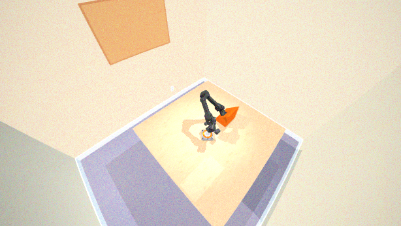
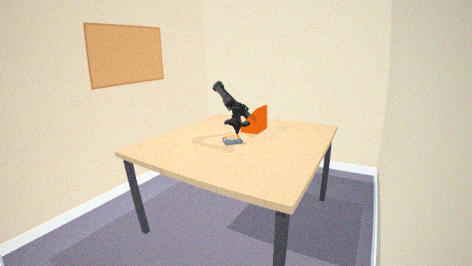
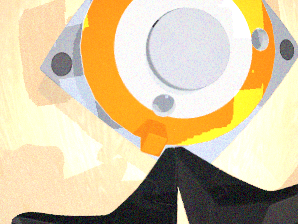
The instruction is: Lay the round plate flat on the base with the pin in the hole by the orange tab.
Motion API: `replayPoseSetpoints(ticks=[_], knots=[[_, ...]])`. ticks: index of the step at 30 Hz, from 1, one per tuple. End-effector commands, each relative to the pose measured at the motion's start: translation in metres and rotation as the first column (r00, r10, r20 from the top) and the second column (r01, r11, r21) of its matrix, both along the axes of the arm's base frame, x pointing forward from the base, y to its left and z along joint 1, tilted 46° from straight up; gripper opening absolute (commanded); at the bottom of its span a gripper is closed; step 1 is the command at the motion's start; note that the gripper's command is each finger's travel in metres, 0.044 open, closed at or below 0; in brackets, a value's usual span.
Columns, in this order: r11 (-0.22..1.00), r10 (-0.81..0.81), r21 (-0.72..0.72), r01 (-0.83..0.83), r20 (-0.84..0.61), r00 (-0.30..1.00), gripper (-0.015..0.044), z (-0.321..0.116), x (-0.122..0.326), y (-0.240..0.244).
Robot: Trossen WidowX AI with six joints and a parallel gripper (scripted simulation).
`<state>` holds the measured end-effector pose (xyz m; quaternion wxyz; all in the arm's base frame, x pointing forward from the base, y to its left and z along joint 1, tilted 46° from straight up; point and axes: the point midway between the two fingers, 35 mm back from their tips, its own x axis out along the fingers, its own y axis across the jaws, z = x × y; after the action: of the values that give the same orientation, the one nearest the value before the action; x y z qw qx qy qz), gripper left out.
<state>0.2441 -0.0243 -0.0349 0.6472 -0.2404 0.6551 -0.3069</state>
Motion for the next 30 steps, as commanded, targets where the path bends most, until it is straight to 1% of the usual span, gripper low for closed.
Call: replayPoseSetpoints(ticks=[1, 30], knots=[[1.000, -0.005, 0.002, 0.005, 0.003, 1.000, 0.0000, -0.005, 0.004, 0.003], [1.000, -0.005, 0.003, 0.005, 0.005, 1.000, 0.0000, -0.022, 0.029, 0.021]])
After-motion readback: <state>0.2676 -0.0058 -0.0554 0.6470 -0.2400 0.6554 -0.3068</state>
